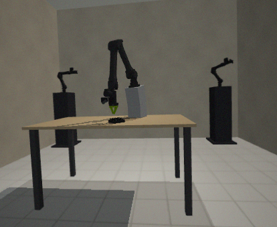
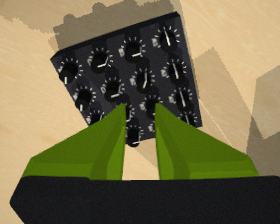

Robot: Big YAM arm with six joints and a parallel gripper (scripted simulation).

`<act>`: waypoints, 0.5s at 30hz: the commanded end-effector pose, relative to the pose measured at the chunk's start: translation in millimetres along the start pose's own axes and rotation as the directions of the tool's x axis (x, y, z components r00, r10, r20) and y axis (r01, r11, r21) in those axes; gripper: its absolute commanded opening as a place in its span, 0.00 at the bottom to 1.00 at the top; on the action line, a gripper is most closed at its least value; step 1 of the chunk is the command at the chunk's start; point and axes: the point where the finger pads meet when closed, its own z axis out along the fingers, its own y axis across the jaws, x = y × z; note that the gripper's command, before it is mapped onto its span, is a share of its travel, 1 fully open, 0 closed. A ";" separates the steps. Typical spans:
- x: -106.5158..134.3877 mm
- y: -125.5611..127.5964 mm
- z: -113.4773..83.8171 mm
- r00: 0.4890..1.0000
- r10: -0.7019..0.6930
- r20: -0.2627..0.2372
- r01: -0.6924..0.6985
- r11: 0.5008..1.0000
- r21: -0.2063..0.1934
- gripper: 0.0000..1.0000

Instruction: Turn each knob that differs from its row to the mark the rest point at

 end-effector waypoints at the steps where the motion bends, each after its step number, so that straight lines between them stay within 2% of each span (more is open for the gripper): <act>1: -3.1 3.5 8.8 1.000 0.004 0.009 -0.004 1.000 -0.003 0.19; 15: -2.2 3.6 24.6 1.000 0.003 0.008 -0.003 1.000 -0.003 0.19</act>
